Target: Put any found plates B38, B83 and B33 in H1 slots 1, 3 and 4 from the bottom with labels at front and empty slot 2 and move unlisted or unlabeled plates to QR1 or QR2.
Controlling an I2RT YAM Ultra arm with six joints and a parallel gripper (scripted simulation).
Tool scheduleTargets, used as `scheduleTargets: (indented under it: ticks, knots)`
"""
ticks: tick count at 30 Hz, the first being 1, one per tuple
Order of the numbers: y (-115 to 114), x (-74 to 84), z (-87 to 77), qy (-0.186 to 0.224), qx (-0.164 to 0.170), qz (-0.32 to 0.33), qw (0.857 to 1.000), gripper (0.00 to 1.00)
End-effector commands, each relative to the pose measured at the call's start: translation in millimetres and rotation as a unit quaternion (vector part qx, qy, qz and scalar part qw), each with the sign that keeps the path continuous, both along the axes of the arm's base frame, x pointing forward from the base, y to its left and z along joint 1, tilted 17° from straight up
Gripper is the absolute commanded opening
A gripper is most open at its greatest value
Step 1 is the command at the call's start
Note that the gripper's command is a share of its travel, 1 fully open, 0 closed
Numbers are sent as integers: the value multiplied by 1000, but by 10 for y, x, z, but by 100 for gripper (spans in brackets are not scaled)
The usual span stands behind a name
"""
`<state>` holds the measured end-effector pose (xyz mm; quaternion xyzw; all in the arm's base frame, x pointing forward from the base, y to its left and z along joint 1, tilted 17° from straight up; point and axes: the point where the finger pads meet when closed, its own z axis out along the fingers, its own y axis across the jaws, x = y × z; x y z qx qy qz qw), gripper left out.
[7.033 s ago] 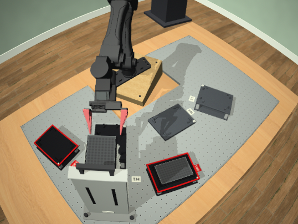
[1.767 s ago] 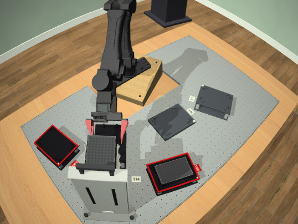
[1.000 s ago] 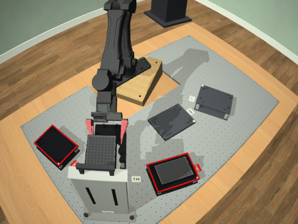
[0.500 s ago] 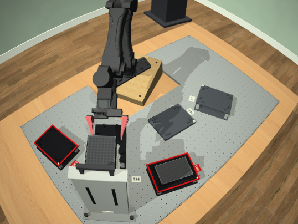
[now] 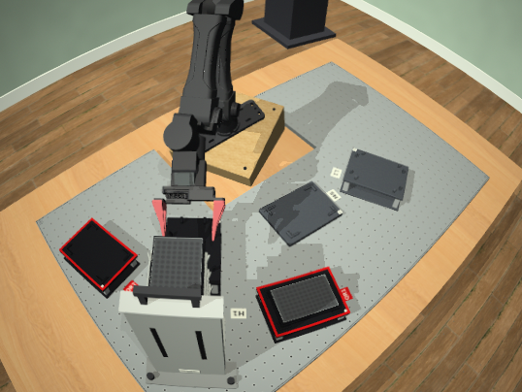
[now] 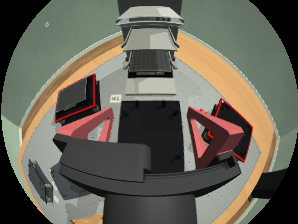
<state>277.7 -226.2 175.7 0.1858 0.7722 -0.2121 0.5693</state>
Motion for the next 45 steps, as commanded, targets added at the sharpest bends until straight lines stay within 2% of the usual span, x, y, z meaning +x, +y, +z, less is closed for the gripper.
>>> scheduleTargets:
  ticks: [1,13,31,45]
  knots:
    - [-10,7,39,-8,-8,1,1000,100]
    - [-19,-24,-161,-8,-8,1,1000,100]
    - [-160,201,-164,-8,-8,1,1000,100]
    - [-167,213,-165,-8,-8,1,1000,100]
